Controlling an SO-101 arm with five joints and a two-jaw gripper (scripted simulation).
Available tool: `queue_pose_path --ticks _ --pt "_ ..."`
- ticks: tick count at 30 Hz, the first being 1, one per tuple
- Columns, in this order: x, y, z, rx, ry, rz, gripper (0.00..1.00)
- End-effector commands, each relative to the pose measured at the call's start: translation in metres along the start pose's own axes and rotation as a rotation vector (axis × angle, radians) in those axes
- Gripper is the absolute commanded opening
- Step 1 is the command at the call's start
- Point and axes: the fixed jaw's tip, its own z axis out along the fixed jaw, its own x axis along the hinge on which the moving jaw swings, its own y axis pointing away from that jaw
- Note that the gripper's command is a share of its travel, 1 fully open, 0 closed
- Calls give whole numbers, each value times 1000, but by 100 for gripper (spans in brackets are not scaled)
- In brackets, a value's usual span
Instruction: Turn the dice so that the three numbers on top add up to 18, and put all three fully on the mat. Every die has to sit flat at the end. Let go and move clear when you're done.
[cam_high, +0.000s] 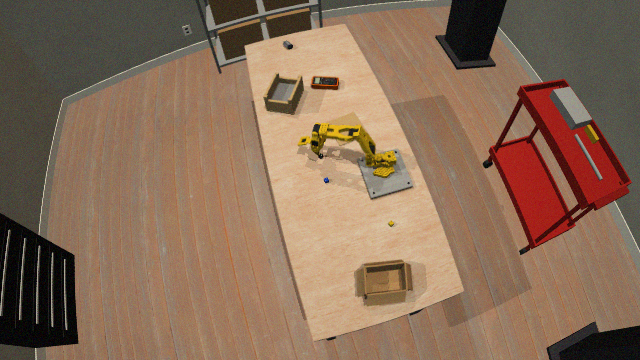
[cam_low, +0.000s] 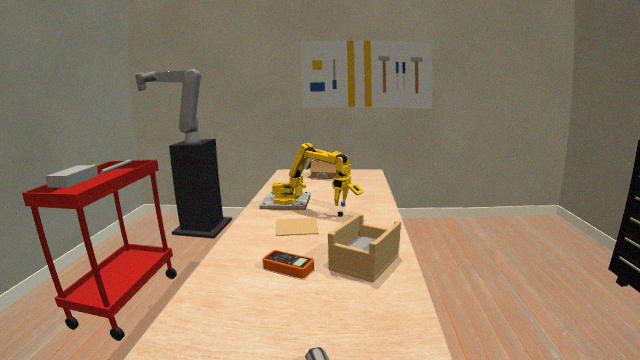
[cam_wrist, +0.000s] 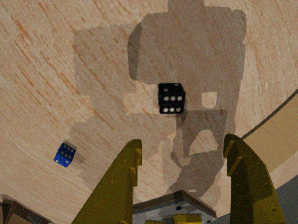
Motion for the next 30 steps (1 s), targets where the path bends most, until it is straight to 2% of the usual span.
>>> queue_pose_path --ticks 1,18,30 --pt "2 2 2 1 19 4 25" --pt "1 2 3 1 19 4 25" --pt "1 2 13 1 19 4 25"
